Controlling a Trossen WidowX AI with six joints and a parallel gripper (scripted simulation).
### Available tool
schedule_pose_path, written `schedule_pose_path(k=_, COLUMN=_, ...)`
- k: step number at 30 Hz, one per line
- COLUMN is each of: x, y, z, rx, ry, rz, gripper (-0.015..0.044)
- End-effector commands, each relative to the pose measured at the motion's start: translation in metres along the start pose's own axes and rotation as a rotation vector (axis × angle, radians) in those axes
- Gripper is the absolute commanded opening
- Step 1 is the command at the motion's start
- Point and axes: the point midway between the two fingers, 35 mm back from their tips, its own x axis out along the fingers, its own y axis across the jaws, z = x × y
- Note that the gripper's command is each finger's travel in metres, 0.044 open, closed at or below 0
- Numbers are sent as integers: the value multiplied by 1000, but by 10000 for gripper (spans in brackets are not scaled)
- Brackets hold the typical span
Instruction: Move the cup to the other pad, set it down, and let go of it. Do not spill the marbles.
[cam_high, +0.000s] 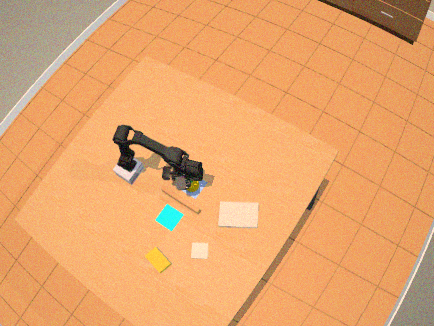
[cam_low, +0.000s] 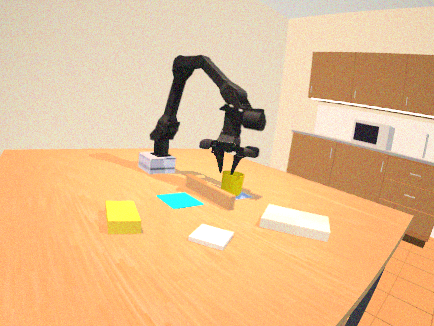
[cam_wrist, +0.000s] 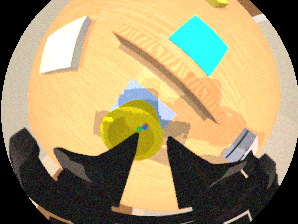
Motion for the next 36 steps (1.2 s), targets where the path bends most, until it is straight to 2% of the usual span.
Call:
schedule_pose_path(k=1, x=10, y=-3, z=0, rx=2, ry=-3, rz=-12, gripper=167)
schedule_pose_path(k=13, x=29, y=-5, z=0, rx=2, ry=-3, rz=-12, gripper=167)
schedule_pose_path(k=23, x=30, y=-5, z=0, rx=2, ry=-3, rz=-12, gripper=167)
schedule_pose_path(k=36, x=28, y=-3, z=-1, rx=4, ry=1, rz=-6, gripper=80)
